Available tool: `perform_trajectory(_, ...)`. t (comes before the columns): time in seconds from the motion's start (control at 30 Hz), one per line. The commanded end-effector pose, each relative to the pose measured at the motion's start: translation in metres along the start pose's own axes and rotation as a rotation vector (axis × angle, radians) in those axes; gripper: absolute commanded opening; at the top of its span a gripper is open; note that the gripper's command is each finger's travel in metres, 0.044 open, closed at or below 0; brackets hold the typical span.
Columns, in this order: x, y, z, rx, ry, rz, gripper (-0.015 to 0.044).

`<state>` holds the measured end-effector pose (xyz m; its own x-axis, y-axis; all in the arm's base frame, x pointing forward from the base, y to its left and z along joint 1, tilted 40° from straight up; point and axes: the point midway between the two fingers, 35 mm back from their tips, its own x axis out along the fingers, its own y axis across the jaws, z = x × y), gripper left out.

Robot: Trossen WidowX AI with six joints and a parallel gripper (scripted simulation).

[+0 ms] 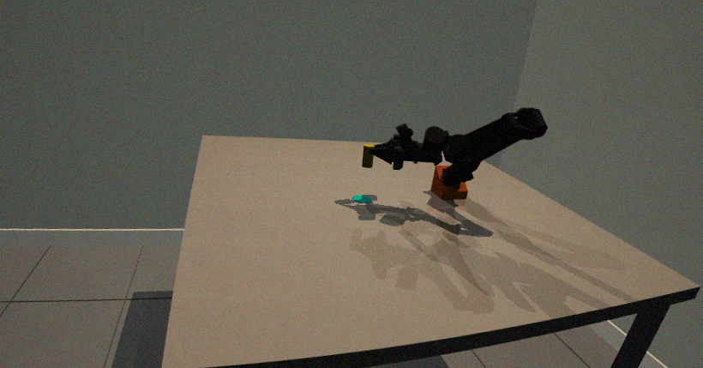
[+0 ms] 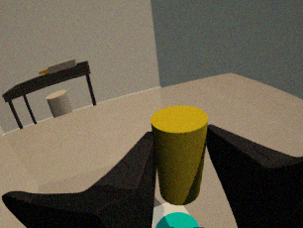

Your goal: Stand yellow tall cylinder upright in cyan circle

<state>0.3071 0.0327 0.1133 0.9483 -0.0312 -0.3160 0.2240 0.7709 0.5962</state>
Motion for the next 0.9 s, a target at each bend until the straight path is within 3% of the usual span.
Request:
perform_trajectory(0.0, 0.0, -0.001, 0.0, 0.005, -0.003, -0.003, 0.0105)
perform_trajectory(0.87, 0.011, 0.002, -0.046, 0.009, 0.003, -0.007, 0.0105)
